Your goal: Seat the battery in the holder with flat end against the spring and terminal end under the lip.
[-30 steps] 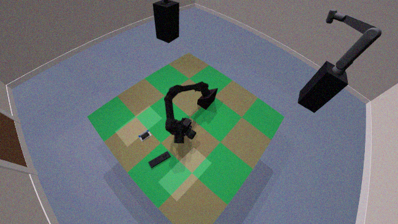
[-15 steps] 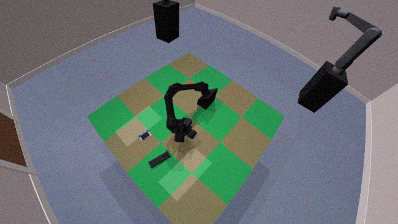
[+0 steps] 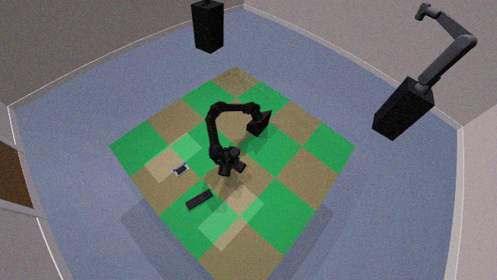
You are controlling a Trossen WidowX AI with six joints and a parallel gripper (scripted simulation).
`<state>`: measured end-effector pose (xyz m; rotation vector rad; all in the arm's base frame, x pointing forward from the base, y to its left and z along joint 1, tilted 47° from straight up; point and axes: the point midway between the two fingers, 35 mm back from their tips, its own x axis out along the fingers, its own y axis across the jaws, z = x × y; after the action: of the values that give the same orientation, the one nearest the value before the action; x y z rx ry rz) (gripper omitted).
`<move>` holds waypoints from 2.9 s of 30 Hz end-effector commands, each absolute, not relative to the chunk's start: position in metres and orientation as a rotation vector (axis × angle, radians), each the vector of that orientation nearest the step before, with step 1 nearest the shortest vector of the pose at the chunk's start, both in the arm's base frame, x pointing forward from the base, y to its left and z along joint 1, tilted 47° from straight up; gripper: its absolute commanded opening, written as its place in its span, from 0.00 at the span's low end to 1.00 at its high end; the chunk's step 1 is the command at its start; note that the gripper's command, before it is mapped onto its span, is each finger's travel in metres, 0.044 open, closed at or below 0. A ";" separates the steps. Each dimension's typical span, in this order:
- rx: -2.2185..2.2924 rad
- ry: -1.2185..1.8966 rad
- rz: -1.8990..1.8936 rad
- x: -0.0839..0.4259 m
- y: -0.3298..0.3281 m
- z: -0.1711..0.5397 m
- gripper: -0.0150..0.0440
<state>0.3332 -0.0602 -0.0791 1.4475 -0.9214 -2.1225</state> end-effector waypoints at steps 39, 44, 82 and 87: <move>1.612 -0.856 -1.969 0.330 -0.064 -0.081 0.38; 1.628 -0.848 -1.953 0.329 -0.065 -0.081 0.38; 1.696 -0.811 -1.888 0.314 -0.066 -0.079 0.38; 1.697 -0.809 -1.888 0.311 -0.066 -0.079 0.38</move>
<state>0.3128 -0.0658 -0.0797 1.7003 -0.8130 -1.8892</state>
